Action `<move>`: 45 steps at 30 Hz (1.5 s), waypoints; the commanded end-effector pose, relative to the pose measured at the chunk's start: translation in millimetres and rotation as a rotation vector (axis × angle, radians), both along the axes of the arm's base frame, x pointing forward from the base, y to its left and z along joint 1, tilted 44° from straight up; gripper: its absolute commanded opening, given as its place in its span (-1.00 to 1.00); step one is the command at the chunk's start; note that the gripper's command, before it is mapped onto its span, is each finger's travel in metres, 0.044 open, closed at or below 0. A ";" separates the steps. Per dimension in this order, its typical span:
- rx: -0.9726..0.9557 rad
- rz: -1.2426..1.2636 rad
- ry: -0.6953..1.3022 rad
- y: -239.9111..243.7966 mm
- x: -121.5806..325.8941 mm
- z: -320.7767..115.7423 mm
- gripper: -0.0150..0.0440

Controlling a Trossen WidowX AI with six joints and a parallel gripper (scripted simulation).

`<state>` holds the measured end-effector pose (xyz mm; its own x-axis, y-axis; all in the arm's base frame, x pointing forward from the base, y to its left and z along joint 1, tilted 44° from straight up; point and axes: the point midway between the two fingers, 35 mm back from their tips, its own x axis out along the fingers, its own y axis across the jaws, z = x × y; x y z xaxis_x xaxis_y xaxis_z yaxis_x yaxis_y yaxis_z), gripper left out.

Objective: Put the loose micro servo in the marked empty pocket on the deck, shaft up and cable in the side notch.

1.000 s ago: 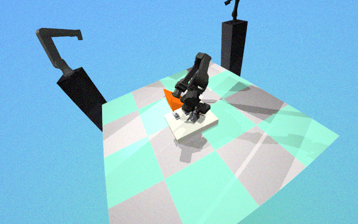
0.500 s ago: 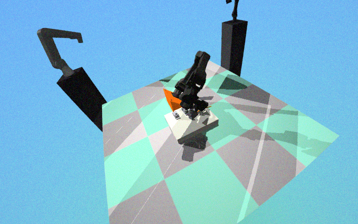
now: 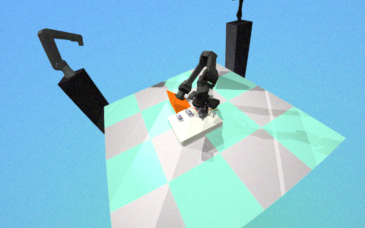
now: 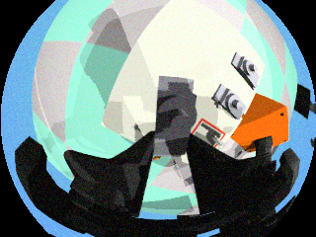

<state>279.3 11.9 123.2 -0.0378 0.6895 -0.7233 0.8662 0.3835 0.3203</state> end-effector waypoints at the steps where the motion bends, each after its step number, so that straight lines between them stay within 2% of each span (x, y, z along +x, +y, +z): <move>1: 0.003 0.074 -0.085 -0.5 -0.3 3.3 -0.49; 30: 0.035 0.794 -0.770 -0.4 -0.3 3.3 -0.49; 38: 0.036 0.811 -0.785 -0.6 -2.4 3.2 -0.49; 45: 0.036 0.811 -0.784 -3.0 -28.1 2.0 -0.49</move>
<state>263.5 12.2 122.3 -0.0420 0.6946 -0.7181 -0.0725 0.7148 0.6956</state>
